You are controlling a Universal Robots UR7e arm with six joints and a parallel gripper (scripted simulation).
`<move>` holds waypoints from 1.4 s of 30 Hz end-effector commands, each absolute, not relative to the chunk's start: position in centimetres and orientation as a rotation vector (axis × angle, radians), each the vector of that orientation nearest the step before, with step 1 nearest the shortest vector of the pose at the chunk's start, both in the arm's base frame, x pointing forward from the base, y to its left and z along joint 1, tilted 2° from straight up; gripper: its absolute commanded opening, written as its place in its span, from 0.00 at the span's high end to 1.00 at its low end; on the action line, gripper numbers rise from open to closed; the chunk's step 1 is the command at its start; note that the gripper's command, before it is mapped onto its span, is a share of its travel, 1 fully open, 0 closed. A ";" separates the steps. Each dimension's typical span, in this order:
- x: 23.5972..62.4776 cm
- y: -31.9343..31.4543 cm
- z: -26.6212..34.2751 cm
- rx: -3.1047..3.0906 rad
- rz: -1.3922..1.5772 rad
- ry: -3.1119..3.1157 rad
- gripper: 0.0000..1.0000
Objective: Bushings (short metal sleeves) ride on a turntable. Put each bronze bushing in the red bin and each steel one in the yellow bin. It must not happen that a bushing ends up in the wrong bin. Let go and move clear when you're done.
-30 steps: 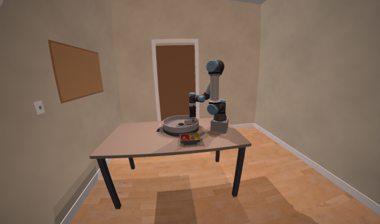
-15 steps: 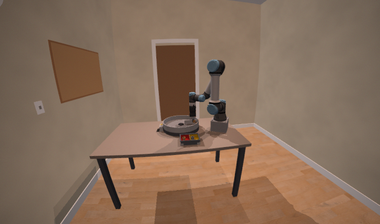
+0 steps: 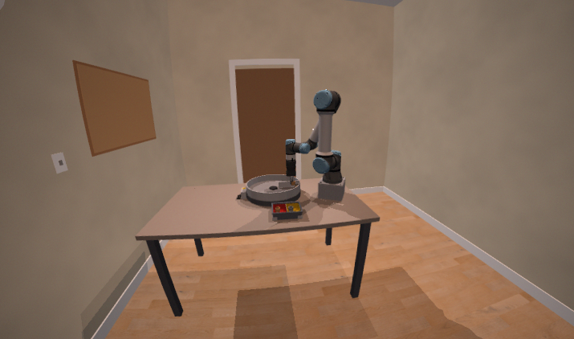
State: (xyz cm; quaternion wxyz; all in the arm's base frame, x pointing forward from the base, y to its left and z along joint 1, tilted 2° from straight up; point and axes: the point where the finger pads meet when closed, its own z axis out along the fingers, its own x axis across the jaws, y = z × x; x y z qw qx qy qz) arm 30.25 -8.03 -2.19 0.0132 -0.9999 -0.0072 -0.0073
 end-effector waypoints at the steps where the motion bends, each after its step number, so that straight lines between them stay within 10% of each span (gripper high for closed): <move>1: 30.3 -8.1 -2.0 -3.116 -0.024 -0.022 1.00; 42: 30.2 -8.2 5.4 -3.116 -0.024 -0.022 1.00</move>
